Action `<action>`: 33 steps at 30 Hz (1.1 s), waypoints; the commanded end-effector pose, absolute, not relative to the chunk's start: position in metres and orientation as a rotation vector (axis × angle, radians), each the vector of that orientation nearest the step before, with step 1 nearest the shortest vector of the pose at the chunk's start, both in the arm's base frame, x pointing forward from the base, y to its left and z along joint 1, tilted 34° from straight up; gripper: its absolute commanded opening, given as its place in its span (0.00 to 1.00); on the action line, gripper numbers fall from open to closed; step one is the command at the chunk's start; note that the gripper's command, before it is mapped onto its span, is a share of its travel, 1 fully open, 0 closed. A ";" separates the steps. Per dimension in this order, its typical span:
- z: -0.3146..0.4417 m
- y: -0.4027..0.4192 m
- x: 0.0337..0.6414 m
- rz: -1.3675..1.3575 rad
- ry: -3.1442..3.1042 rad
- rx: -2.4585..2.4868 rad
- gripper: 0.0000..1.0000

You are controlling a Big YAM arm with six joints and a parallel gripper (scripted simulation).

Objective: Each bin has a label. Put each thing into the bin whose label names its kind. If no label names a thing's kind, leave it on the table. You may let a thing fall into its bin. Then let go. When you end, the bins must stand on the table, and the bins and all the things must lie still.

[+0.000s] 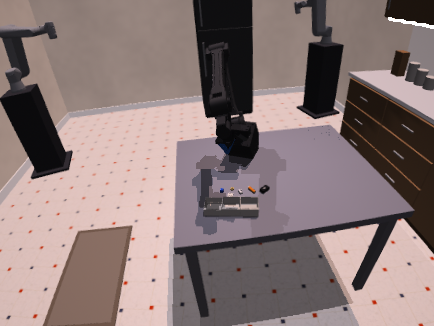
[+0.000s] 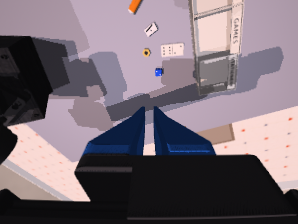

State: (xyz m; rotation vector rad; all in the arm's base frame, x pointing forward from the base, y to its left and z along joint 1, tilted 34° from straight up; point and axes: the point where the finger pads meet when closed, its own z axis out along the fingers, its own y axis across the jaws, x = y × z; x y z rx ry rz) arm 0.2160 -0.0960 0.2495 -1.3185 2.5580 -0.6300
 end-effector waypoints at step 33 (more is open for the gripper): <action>0.221 -0.051 0.264 -0.558 2.682 -0.507 0.09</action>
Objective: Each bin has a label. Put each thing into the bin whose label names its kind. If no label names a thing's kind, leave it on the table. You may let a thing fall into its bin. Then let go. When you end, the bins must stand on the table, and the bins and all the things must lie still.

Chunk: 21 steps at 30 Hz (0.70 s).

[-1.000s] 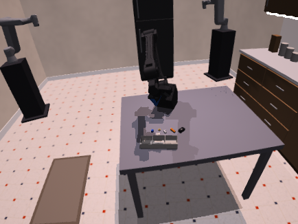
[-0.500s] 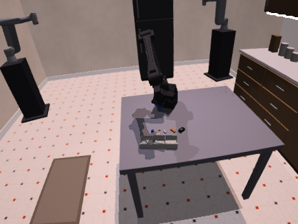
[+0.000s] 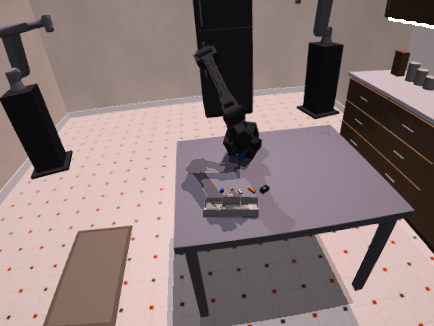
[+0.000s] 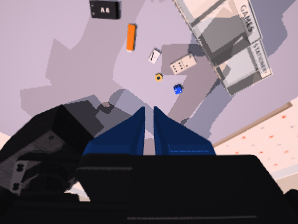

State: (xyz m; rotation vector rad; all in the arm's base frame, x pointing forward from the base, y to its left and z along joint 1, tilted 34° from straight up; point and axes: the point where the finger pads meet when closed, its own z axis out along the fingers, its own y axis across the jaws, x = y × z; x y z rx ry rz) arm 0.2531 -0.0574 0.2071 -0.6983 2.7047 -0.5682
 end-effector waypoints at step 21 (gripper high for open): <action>0.208 -0.008 0.273 -0.462 2.635 0.020 0.09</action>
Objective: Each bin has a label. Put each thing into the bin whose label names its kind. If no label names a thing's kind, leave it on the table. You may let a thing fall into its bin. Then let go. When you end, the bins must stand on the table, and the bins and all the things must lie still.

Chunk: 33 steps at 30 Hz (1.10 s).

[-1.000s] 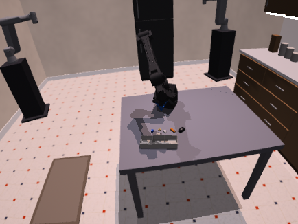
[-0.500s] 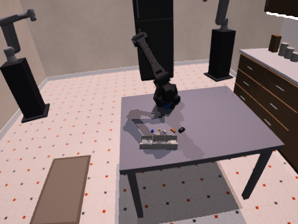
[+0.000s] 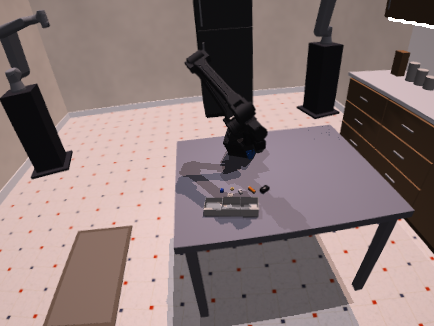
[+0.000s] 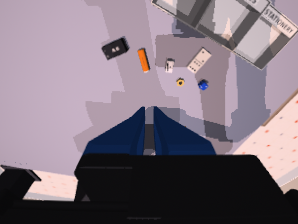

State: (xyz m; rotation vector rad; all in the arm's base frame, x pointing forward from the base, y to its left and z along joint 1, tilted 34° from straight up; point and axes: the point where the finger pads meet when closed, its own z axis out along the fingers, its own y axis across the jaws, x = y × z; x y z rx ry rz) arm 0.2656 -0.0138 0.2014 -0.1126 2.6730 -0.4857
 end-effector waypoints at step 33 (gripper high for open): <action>0.216 -0.001 0.273 -0.410 2.573 0.206 0.09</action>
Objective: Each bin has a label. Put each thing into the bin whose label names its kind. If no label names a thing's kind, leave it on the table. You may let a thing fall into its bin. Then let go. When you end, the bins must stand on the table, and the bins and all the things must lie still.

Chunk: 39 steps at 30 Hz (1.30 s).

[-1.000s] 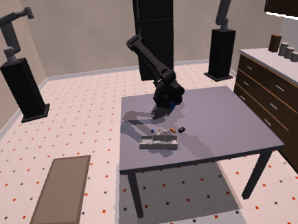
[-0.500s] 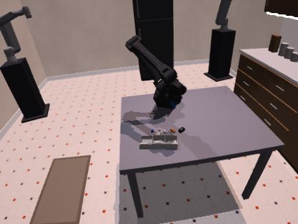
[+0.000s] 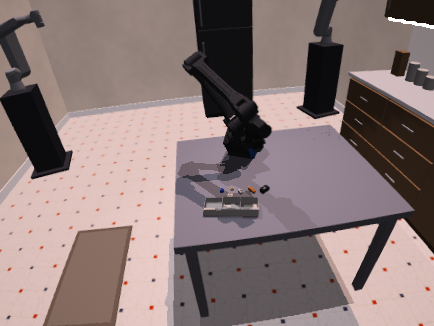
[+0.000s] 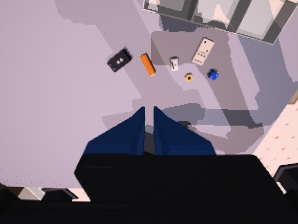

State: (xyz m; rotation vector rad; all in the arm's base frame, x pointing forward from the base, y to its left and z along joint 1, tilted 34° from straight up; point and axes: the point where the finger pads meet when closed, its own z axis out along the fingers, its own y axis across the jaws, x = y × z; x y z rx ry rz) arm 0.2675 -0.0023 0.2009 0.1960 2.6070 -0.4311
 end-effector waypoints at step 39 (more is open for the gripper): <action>0.212 -0.194 0.348 -0.378 2.499 0.450 0.09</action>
